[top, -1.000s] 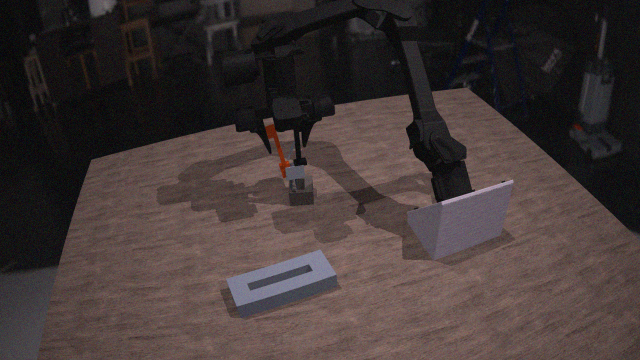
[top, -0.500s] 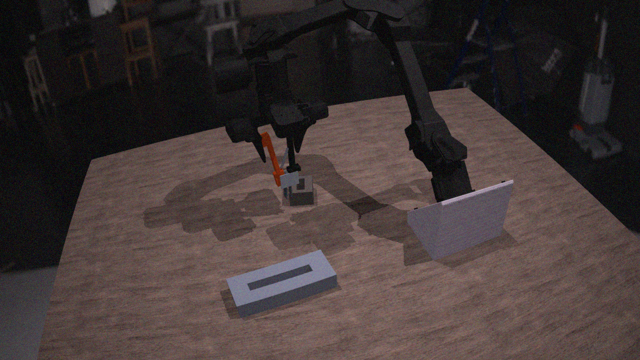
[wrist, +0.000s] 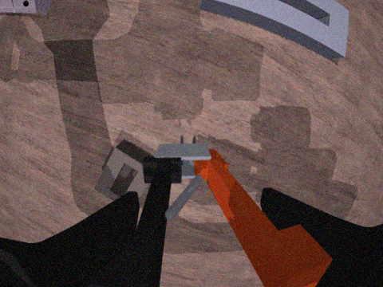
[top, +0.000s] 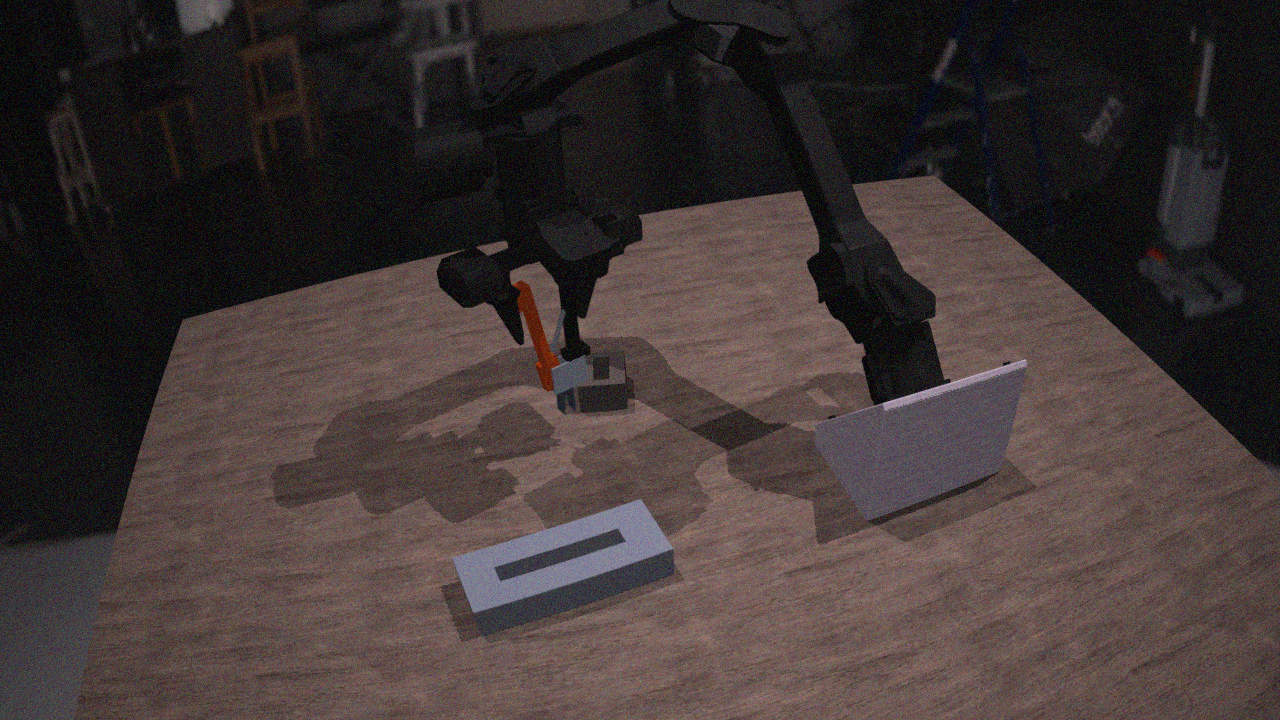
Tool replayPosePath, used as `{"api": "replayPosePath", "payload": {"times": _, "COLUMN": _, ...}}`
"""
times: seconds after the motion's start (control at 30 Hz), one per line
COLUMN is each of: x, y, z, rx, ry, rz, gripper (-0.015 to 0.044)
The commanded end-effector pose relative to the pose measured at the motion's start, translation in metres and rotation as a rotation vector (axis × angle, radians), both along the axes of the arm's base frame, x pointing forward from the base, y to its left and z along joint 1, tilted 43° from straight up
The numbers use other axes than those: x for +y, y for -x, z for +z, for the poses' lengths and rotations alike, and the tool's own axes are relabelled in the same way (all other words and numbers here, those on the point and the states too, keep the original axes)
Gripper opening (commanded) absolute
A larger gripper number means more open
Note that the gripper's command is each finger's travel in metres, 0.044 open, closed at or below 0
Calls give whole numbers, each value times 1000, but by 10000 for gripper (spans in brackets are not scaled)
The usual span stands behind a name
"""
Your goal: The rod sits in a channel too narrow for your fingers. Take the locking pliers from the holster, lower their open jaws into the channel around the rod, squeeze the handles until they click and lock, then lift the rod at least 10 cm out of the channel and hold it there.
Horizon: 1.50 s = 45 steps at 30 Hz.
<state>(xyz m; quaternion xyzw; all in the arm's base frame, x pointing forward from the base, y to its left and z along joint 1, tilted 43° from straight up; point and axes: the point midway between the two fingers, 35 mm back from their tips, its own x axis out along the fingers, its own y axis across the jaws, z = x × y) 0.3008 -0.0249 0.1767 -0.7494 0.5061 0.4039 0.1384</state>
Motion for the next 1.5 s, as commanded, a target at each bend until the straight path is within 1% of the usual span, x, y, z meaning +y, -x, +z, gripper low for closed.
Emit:
{"api": "replayPosePath", "payload": {"times": 0.0, "x": 9, "y": -5, "z": -4, "rx": 35, "ry": -1, "rz": 53, "gripper": 318}}
{"api": "replayPosePath", "payload": {"times": 1.47, "x": 74, "y": -24, "z": -56, "rx": 409, "ry": 81, "rz": 484, "gripper": 318}}
